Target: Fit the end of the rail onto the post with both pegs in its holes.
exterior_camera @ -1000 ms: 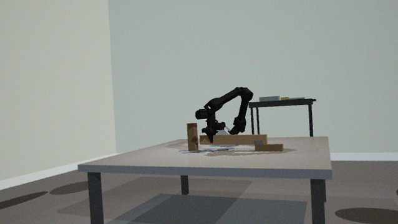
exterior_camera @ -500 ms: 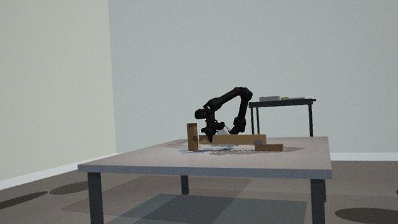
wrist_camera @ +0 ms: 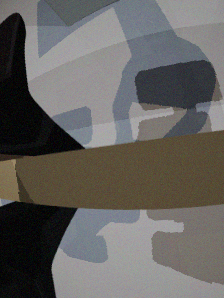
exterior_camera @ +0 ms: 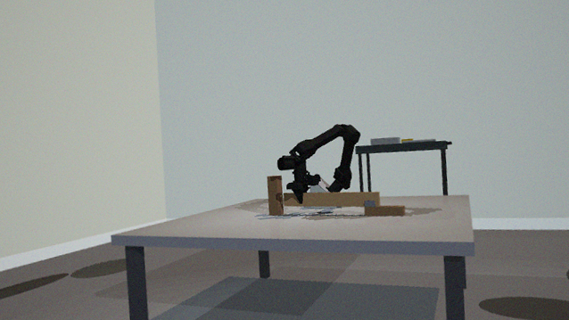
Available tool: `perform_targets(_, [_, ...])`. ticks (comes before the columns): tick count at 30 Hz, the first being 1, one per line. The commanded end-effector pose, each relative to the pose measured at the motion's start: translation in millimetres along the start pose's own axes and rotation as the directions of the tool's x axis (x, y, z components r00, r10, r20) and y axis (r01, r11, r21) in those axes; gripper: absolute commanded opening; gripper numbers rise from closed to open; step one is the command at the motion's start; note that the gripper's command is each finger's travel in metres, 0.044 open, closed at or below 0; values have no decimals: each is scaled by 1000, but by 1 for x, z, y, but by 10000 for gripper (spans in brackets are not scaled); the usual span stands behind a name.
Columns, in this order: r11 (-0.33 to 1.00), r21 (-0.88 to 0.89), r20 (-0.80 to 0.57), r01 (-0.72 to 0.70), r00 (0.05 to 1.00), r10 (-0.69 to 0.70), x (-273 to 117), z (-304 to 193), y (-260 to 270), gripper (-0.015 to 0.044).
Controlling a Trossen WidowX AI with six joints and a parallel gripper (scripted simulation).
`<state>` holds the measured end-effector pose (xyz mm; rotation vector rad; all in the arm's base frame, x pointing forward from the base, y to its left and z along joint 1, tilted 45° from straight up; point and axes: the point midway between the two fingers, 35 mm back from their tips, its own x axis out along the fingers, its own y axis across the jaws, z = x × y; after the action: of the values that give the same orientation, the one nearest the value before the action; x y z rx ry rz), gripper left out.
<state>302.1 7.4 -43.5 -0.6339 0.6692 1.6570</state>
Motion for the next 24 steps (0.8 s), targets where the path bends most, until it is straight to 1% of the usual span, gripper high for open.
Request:
perform_targets(1, [1000, -3, -2, 8, 1000, -8, -2, -3, -2, 0])
perform_targets(24, [1000, -3, -3, 8, 1000, -8, -3, -9, -2, 0])
